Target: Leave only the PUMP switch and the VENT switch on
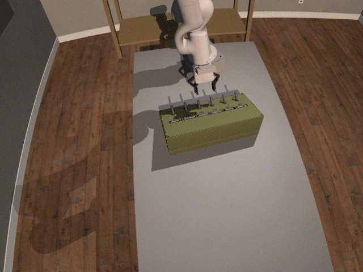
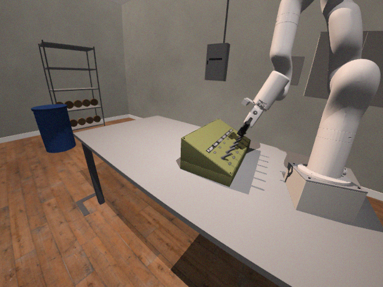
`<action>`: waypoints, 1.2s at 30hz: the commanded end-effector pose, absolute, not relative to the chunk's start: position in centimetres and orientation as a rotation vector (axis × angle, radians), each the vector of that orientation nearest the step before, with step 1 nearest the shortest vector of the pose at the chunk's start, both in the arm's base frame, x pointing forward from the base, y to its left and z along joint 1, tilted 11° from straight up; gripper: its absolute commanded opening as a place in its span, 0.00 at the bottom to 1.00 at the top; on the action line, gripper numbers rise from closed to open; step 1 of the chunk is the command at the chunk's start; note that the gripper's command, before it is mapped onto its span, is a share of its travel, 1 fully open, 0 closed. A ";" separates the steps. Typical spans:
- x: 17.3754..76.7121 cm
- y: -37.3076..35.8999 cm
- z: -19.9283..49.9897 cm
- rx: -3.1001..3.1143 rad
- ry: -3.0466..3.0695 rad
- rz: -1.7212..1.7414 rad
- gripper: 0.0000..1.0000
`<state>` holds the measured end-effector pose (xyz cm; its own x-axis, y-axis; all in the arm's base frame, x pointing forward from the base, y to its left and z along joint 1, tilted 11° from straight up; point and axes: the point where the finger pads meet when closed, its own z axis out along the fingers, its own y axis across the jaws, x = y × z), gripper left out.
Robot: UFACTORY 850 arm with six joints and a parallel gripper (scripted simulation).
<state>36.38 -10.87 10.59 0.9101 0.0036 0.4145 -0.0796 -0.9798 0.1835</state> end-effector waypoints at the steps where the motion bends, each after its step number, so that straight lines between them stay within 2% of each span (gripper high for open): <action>1: 36.4 -10.9 10.6 2.876 -0.058 0.627 1.00; 18: 36.4 -11.3 10.7 2.876 -0.058 0.627 1.00; 36: 36.0 -16.2 11.6 2.876 -0.058 0.627 1.00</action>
